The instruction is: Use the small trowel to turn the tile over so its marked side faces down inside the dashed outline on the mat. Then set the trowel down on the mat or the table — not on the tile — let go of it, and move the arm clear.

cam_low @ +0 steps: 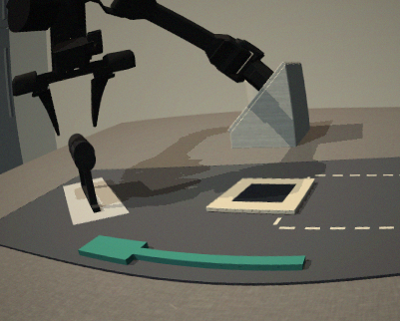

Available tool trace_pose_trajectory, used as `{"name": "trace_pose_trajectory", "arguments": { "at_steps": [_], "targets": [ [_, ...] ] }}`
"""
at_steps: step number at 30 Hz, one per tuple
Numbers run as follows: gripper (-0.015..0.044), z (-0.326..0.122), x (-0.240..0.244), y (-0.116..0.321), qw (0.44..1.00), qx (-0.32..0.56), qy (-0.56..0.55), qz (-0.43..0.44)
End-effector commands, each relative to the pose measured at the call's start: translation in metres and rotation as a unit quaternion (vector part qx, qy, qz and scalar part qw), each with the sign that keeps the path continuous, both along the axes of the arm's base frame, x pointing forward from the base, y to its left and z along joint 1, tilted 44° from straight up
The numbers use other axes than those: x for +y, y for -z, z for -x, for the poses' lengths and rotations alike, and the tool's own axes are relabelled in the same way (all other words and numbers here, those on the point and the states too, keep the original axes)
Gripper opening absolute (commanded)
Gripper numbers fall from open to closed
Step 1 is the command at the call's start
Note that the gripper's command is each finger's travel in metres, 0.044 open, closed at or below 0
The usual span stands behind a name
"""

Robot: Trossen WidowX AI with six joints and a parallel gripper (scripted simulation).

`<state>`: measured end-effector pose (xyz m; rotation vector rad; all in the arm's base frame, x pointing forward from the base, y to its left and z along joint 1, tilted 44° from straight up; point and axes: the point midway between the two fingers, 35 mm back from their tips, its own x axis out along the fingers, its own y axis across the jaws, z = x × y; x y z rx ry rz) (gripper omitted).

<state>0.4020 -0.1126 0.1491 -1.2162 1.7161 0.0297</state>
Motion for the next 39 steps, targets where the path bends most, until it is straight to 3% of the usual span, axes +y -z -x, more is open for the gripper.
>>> {"name": "trace_pose_trajectory", "arguments": {
  "at_steps": [1,20,25,39],
  "targets": [
    [0.027,0.001,-0.005,0.006,1.0,0.003,0.0,-0.001],
    [0.027,0.002,-0.025,0.025,1.0,0.004,-0.002,0.001],
    [0.0139,0.002,-0.025,0.025,1.0,0.004,-0.002,0.001],
    [0.013,0.002,-0.025,0.025,1.0,0.004,-0.002,0.001]
  ]
}}
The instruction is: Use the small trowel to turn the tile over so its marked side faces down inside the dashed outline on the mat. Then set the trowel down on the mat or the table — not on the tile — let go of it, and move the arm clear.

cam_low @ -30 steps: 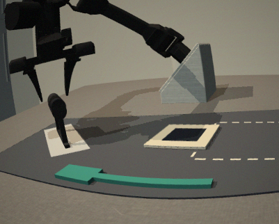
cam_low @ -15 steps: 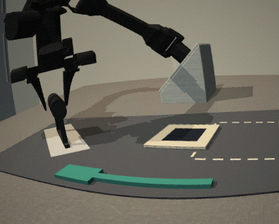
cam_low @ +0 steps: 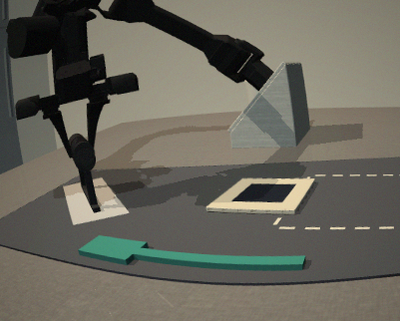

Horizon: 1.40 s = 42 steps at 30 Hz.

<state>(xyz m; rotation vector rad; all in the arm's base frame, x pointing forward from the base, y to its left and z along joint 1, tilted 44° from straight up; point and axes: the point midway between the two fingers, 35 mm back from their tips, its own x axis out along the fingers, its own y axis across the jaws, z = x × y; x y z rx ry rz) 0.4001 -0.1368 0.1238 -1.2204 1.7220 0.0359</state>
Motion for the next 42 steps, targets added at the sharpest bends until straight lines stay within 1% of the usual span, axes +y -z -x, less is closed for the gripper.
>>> {"name": "trace_pose_trajectory", "arguments": {
  "at_steps": [1,10,22,32,42],
  "targets": [
    [0.013,-0.0001,-0.0004,0.0002,1.0,0.0,-0.001,0.0],
    [0.013,-0.0001,-0.0004,0.0002,1.0,0.007,-0.008,0.0],
    [0.013,-0.0001,-0.0003,0.0002,0.982,0.13,-0.134,-0.001],
    [0.013,-0.0002,-0.0003,0.0002,0.944,0.231,-0.237,-0.002],
    [0.013,-0.0002,-0.0003,0.0002,0.884,0.327,-0.335,-0.003]
  ]
}}
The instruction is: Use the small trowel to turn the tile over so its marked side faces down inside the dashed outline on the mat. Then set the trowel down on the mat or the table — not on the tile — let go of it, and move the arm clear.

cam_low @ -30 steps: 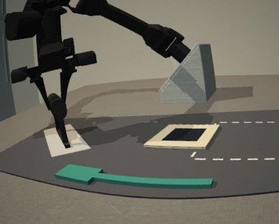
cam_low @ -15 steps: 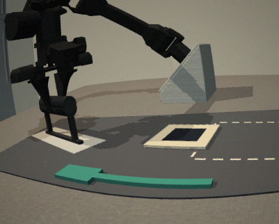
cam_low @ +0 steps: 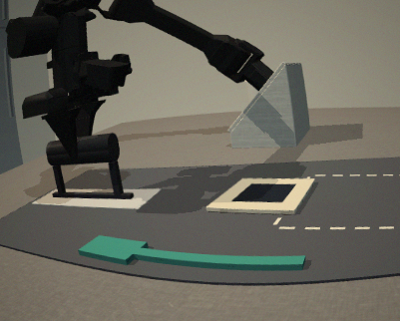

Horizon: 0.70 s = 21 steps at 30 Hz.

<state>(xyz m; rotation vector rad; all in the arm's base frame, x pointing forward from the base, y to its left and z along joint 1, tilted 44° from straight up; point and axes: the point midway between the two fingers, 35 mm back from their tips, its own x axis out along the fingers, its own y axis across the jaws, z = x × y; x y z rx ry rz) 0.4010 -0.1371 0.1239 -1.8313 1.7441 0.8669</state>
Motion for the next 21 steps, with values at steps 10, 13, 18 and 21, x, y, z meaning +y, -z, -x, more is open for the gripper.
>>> {"name": "trace_pose_trajectory", "arguments": {
  "at_steps": [10,13,18,21],
  "targets": [
    [0.013,0.0007,0.0,0.0003,0.987,0.112,-0.112,0.0],
    [0.013,0.0007,0.0,0.0003,0.987,0.112,-0.112,0.0],
    [0.0261,0.0007,0.0,0.0003,0.987,0.112,-0.112,0.0],
    [0.027,0.0007,0.0,0.0003,0.987,0.112,-0.112,0.0]
  ]
}}
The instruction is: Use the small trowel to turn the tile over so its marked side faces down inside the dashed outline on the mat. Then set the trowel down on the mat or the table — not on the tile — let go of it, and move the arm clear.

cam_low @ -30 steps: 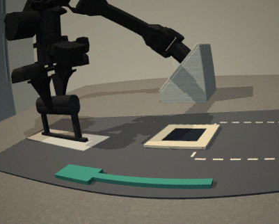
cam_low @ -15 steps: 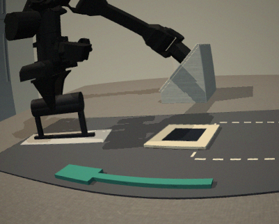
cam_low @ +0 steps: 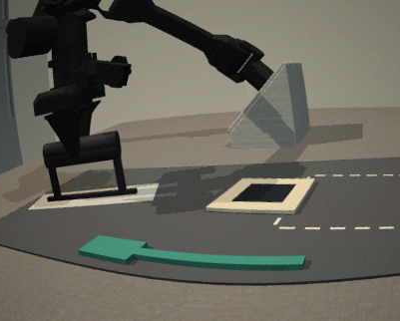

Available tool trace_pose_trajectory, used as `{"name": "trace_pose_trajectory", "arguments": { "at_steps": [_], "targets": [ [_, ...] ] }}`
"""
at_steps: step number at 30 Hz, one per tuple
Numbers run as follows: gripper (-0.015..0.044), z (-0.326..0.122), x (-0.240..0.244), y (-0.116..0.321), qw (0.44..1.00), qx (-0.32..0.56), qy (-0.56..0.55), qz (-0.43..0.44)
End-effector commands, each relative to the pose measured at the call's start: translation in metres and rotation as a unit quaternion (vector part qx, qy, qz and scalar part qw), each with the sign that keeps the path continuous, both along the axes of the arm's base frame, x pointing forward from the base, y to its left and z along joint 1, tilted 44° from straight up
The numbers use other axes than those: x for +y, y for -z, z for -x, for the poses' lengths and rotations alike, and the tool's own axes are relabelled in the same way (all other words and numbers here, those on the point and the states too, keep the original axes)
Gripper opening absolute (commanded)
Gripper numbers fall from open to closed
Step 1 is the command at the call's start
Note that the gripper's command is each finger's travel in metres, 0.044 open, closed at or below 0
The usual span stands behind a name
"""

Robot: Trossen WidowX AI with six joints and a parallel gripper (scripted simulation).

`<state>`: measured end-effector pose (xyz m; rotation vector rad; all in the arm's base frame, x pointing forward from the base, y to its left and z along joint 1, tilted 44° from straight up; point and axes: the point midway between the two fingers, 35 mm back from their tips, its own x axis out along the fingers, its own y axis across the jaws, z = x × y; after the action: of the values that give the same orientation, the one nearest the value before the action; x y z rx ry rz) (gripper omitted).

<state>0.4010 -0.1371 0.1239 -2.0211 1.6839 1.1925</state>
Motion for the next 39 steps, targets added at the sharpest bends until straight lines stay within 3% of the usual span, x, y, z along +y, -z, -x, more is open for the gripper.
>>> {"name": "trace_pose_trajectory", "arguments": {
  "at_steps": [1,16,21,27,28,33,39],
  "targets": [
    [0.027,0.001,0.0,0.0,1.0,0.004,-0.002,0.0],
    [0.027,0.001,0.0,0.0,1.0,0.004,-0.002,0.0],
    [0.027,0.003,0.029,-0.03,1.0,0.004,-0.002,0.001],
    [0.027,0.004,0.031,-0.032,1.0,0.004,-0.002,0.001],
    [0.0296,0.002,0.033,-0.031,1.0,0.004,-0.008,-0.001],
    [0.03,0.002,0.041,-0.038,1.0,0.004,-0.008,-0.002],
    [0.03,0.003,0.04,-0.036,0.999,-0.037,0.024,-0.014]
  ]
}}
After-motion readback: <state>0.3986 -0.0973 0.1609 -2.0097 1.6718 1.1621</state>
